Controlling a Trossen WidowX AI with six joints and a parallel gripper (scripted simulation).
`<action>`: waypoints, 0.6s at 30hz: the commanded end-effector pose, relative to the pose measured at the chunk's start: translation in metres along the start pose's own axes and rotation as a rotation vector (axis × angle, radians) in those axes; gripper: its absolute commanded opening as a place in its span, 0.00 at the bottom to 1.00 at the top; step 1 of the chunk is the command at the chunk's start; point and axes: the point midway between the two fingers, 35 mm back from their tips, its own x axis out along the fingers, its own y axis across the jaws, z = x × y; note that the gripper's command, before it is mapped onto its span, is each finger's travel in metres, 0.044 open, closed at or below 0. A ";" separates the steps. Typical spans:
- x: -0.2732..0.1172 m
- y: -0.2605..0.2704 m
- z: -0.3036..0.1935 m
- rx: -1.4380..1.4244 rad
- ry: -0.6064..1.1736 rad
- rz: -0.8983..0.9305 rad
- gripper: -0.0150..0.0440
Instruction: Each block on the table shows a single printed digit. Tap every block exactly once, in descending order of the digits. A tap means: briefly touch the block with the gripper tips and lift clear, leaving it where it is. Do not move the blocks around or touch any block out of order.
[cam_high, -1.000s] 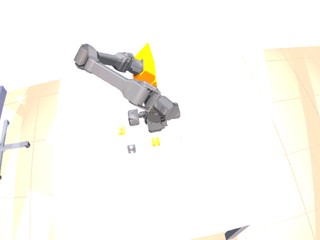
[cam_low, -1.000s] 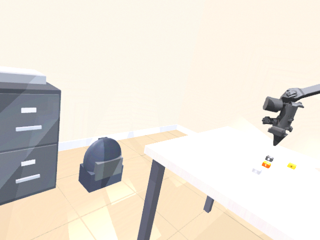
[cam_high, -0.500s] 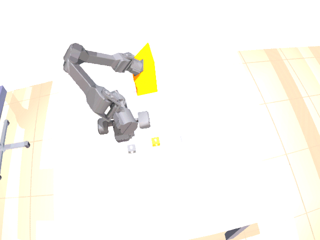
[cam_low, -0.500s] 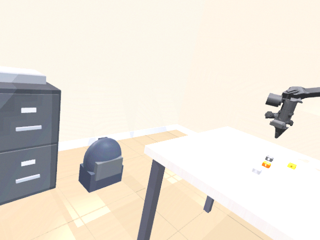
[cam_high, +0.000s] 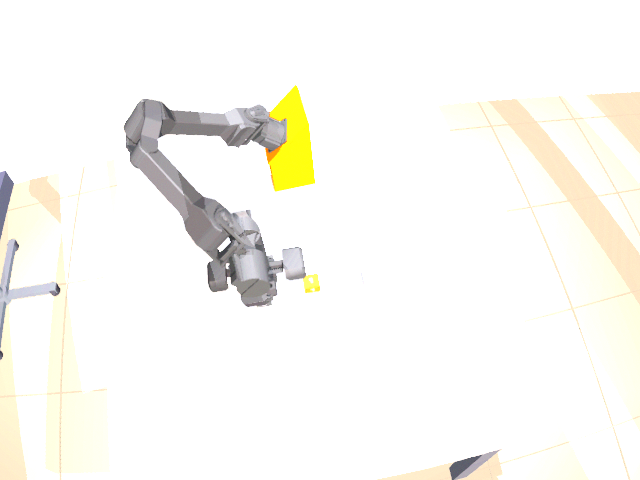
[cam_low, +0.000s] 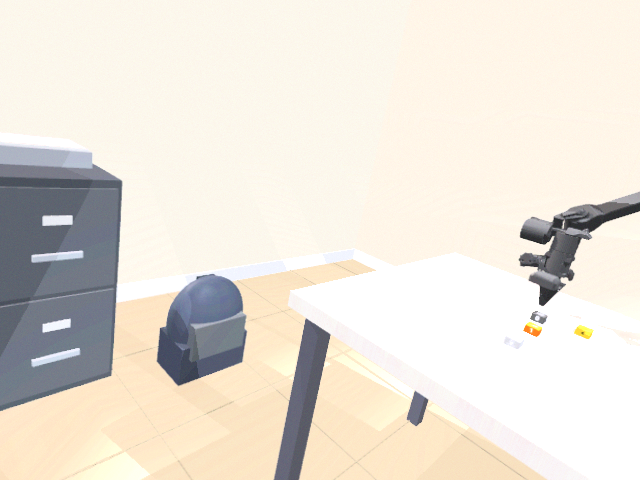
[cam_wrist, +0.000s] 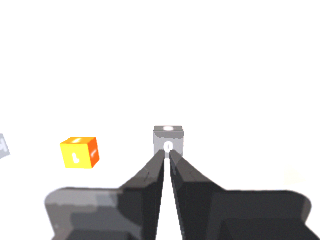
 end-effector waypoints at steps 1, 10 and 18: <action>0.006 0.000 -0.001 -0.006 0.002 -0.004 0.29; 0.021 0.000 -0.001 -0.006 0.002 -0.005 0.29; 0.029 0.000 -0.001 -0.006 0.002 -0.006 0.29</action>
